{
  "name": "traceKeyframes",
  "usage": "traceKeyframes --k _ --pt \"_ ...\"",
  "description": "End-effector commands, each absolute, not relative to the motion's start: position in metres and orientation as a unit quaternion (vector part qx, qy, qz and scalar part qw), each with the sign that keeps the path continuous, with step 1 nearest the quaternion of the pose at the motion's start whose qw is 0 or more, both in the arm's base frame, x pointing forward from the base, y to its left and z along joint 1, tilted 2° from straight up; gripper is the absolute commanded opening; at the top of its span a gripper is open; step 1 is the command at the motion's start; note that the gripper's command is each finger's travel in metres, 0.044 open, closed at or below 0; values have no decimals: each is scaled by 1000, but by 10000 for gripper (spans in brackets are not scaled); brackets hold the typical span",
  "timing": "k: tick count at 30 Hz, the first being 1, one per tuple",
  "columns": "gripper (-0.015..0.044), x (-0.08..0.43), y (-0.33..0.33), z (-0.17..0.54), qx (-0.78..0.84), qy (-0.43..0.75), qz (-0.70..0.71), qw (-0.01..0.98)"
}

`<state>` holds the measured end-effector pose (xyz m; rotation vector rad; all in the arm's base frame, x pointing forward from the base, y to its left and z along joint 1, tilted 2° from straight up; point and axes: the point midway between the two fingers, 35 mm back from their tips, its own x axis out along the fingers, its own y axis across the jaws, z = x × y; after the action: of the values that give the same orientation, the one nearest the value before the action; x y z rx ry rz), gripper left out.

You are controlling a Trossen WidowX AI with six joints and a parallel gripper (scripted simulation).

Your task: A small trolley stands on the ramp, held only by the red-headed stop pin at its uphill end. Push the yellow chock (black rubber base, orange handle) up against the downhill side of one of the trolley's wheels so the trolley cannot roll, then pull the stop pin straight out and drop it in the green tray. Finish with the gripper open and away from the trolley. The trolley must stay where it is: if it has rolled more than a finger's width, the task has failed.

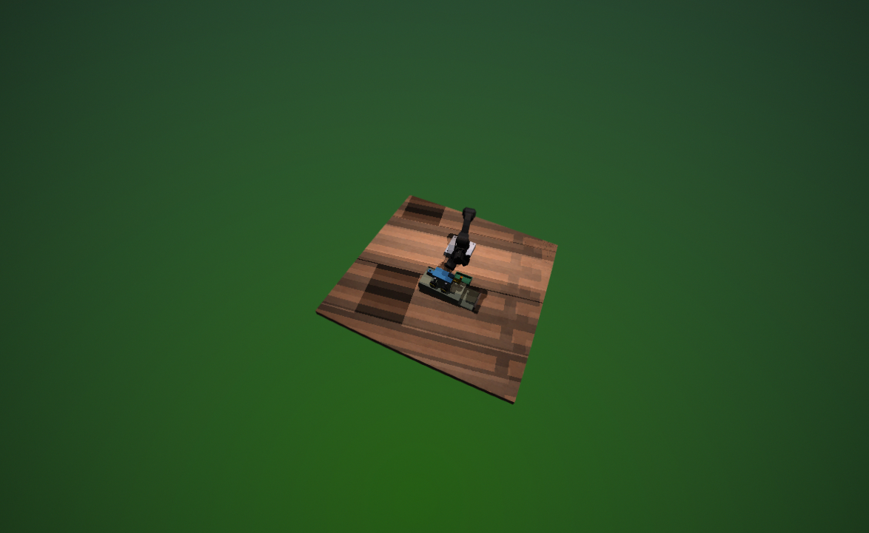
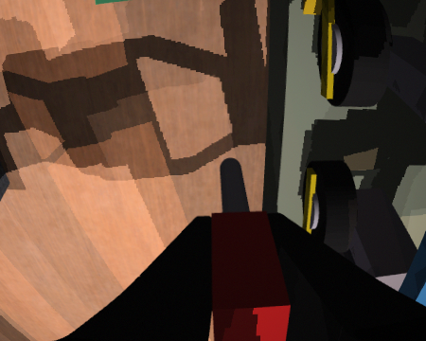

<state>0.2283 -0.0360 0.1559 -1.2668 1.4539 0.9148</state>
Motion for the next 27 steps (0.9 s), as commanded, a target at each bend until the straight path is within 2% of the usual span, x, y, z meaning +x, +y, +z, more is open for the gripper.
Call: traceKeyframes --k 1,20,27 --pt "0 231 -20 154 -520 599 373 482" --pt "0 241 51 146 -518 598 375 483" --pt "0 242 55 146 -523 593 382 479"
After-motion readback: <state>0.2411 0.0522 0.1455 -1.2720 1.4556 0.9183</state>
